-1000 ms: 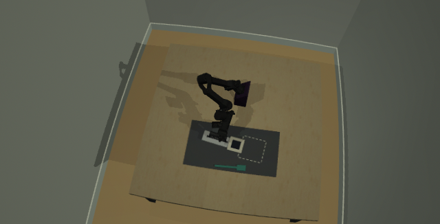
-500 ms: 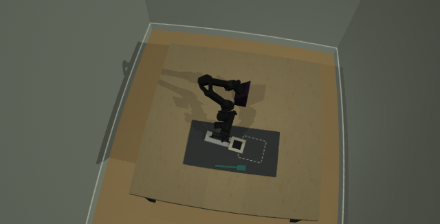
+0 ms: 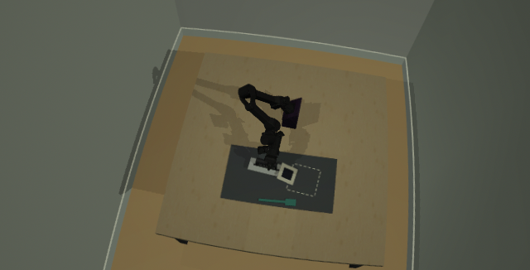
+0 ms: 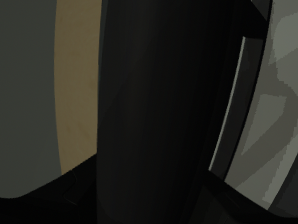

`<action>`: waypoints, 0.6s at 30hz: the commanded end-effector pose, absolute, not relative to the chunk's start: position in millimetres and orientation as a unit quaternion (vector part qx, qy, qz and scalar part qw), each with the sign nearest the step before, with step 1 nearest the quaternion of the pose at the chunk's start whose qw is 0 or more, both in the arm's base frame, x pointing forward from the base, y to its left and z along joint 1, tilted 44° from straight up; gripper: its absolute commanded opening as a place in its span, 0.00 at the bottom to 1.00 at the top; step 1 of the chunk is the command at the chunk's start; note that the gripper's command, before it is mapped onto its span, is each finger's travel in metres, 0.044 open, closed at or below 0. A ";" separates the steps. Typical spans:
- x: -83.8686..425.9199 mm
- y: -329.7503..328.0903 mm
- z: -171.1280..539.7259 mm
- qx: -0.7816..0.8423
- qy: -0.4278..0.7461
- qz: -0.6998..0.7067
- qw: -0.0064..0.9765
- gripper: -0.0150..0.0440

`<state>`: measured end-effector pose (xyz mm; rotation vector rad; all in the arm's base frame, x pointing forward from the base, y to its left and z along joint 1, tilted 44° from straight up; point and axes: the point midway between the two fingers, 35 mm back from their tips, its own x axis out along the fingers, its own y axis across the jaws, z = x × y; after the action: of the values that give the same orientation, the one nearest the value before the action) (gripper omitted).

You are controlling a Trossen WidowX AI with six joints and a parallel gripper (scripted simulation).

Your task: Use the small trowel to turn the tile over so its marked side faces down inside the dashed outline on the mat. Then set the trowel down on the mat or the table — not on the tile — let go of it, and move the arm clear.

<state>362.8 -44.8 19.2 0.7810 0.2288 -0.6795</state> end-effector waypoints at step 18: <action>366.8 -5.8 27.5 0.380 0.105 -0.315 0.863 0.25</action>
<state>363.4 -15.0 24.5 0.7844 0.2275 -0.6762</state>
